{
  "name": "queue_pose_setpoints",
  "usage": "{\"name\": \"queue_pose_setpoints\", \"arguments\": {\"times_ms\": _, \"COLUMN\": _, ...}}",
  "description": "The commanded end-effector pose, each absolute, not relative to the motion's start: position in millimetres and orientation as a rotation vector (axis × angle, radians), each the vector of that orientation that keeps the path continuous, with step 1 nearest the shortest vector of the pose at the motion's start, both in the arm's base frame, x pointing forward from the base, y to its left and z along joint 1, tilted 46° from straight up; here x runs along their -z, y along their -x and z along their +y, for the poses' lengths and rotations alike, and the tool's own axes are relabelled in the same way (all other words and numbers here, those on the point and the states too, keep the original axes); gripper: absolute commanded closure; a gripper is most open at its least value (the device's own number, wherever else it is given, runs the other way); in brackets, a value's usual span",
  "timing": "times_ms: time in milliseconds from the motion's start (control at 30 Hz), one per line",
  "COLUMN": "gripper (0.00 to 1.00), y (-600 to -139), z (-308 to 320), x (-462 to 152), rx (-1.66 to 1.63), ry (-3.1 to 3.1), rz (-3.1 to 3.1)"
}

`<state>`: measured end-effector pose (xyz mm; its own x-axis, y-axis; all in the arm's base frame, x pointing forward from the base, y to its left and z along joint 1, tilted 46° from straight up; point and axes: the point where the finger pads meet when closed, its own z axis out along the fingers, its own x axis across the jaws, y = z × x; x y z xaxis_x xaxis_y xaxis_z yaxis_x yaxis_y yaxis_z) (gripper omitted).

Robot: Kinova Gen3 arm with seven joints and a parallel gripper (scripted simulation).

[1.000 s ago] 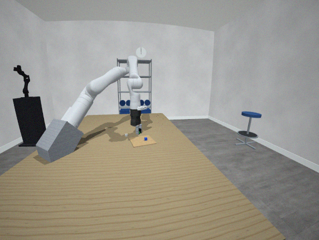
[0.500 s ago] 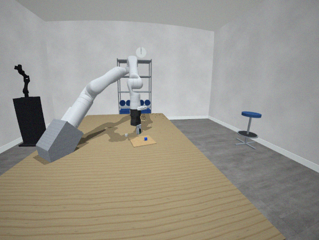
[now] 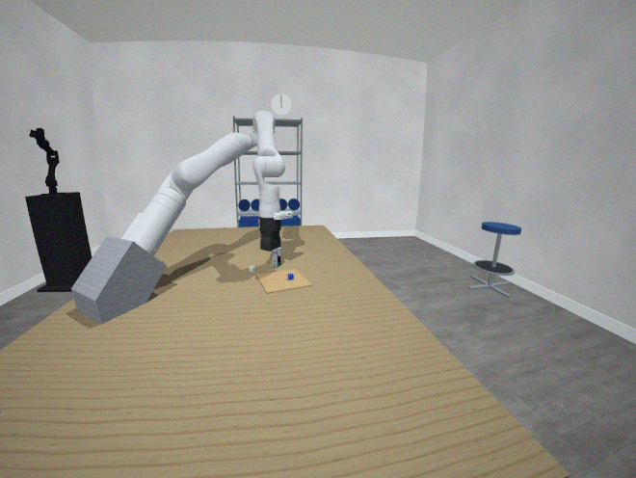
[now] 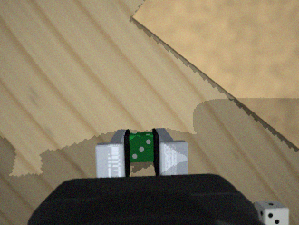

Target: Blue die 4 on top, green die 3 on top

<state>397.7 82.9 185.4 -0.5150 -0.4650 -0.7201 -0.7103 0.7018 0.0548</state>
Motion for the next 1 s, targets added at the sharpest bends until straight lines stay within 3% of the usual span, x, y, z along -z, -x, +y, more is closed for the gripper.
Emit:
{"name": "queue_pose_setpoints", "arguments": {"times_ms": 0, "gripper": 0.66, "y": -398, "z": 83, "x": -186, "rx": -0.45, "ry": 0.891, "rz": 2.206}}
{"name": "queue_pose_setpoints", "arguments": {"times_ms": 967, "gripper": 0.66, "y": -384, "z": 67, "x": -205, "rx": -0.45, "ry": 0.891, "rz": 2.206}}
